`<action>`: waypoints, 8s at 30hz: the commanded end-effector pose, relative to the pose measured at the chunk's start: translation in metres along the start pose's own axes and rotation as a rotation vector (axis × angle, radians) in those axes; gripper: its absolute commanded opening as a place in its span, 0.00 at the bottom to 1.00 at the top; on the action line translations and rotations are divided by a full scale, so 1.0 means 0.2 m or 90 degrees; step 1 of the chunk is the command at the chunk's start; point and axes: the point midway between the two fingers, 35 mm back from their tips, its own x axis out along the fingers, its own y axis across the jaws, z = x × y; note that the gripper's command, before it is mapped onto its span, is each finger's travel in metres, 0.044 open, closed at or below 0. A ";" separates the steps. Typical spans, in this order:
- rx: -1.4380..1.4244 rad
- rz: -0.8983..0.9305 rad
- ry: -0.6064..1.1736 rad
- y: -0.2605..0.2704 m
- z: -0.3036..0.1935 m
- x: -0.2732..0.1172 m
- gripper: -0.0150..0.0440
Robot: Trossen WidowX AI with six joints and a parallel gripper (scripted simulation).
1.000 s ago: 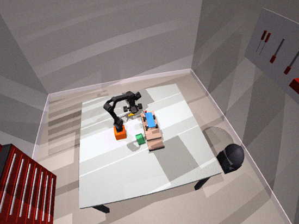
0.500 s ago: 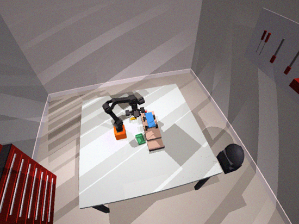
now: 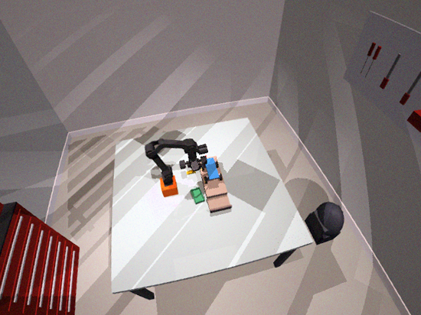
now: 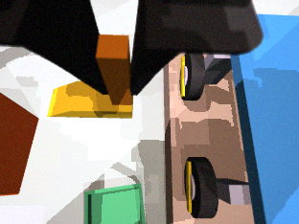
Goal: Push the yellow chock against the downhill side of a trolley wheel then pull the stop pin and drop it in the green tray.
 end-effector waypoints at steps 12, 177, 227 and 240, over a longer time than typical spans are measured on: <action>-0.002 0.000 -0.007 0.06 0.26 0.01 0.25; 0.997 -0.053 0.045 0.33 0.66 0.38 0.25; 0.454 -0.001 0.122 0.55 0.14 -0.07 0.58; -0.003 0.004 0.196 0.51 -0.40 -0.16 0.58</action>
